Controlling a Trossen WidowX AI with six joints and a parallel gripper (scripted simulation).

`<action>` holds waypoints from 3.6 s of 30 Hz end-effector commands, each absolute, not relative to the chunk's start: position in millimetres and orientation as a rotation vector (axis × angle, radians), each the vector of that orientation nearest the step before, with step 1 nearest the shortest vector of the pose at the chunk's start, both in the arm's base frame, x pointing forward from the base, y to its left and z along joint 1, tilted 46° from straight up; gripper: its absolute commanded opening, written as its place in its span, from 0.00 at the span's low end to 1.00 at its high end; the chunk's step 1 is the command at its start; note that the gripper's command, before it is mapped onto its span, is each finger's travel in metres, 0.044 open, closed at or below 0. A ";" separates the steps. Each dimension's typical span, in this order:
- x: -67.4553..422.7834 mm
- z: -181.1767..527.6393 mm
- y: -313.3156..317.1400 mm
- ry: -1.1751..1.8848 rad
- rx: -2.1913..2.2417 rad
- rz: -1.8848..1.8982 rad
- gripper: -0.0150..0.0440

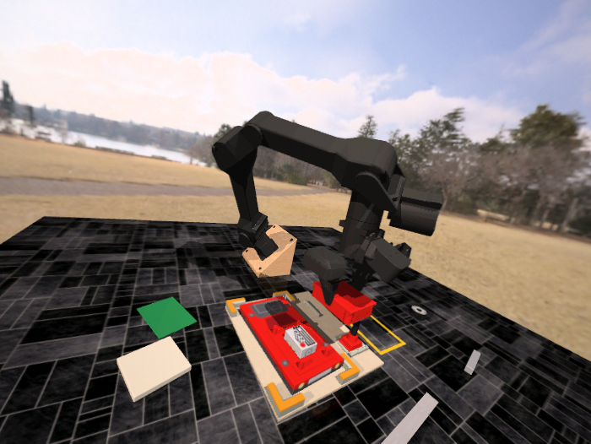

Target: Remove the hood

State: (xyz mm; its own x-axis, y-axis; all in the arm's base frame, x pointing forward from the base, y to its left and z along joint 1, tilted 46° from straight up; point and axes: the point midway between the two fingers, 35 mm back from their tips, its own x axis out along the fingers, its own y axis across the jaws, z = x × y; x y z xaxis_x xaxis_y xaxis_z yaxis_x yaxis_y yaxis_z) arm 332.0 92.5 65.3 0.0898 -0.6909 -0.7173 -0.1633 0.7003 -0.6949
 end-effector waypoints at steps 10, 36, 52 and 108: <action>318.5 27.3 136.2 1.459 -0.737 -0.445 0.25; 287.0 -29.4 183.6 1.458 -0.746 -0.459 0.25; 288.7 -36.6 177.4 1.458 -0.745 -0.459 0.25; 292.7 -60.7 154.4 1.457 -0.746 -0.459 0.25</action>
